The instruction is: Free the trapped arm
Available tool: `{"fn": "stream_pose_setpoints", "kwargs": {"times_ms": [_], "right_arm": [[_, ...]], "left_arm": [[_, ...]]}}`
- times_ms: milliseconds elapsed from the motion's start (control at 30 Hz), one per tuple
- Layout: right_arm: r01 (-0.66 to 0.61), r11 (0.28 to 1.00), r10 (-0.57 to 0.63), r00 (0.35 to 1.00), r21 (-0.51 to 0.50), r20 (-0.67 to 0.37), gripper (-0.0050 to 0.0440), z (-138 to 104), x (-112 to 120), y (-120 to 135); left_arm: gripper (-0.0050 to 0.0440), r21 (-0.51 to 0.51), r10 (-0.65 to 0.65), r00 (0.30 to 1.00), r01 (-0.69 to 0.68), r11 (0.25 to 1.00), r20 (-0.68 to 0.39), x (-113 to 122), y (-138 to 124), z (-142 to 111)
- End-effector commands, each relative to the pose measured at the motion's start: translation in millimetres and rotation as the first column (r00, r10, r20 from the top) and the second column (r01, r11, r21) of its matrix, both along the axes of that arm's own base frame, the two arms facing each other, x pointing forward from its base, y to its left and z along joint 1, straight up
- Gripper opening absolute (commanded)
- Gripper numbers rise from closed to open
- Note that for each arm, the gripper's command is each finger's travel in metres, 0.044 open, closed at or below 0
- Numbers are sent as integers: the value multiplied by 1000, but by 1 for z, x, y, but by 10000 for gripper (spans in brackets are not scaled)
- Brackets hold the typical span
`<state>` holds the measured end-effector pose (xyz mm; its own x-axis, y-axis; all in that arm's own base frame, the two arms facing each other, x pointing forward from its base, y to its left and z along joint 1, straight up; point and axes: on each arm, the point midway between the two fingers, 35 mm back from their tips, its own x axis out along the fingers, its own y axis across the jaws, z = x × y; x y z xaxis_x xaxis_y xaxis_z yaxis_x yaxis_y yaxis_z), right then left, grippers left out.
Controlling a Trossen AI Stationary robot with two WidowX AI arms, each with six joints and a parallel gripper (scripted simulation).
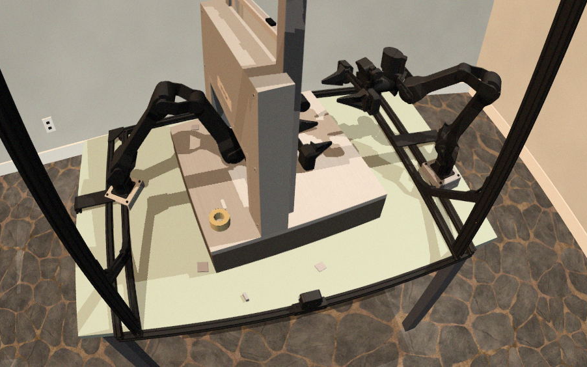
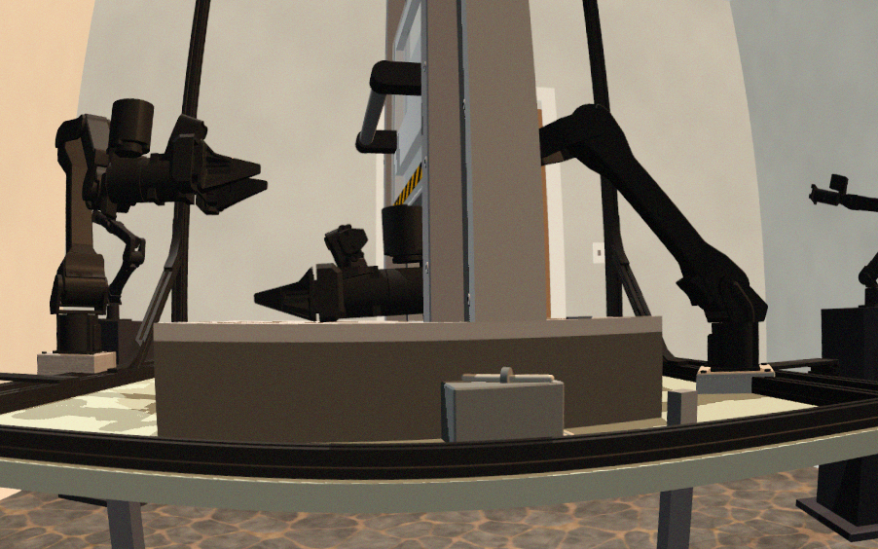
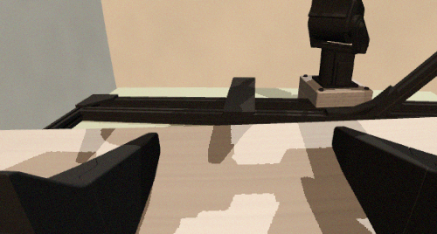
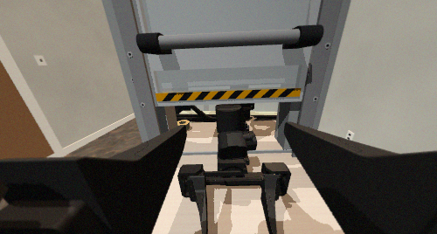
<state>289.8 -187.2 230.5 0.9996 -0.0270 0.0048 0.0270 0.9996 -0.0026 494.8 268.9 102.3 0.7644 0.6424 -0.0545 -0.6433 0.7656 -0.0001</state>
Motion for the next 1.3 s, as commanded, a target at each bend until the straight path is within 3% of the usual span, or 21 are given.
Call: {"fn": "stream_pose_setpoints", "kwargs": {"times_ms": [0, 100, 267, 333, 433, 633, 733, 1267], "right_arm": [[-6, 1000, 6, 1000, 3, -7, 400, -8, -1, -1], [-7, 1000, 7, 1000, 3, -7, 400, -5, 7, -3], [-10, 1000, 10, 1000, 3, -5, 400, 13, 71, -6], [-10, 1000, 10, 1000, 3, -5, 400, 13, 71, -6], [-11, 1000, 11, 1000, 3, -5, 400, 18, 99, -3], [-11, 1000, 11, 1000, 3, -5, 400, 22, 102, -3], [-11, 1000, 11, 1000, 3, -5, 400, 54, 99, -3], [-11, 1000, 11, 1000, 3, -5, 400, 55, 114, -5]], "left_arm": [[400, -1, 0, 1000, 0, 1000, -2, 0, 0, 0], [400, -1, 0, 1000, 0, 1000, -2, 0, 0, 0], [400, -1, 0, 1000, 0, 1000, -2, 0, 0, 0], [400, -1, 0, 1000, 0, 1000, -2, 0, 0, 0], [400, -1, 0, 1000, 0, 1000, -2, 0, 0, 0], [400, -1, 0, 1000, 0, 1000, -2, 0, 0, 0], [400, -1, 0, 1000, 0, 1000, -2, 0, 0, 0], [400, -1, 0, 1000, 0, 1000, -2, 0, 0, 0]]}}
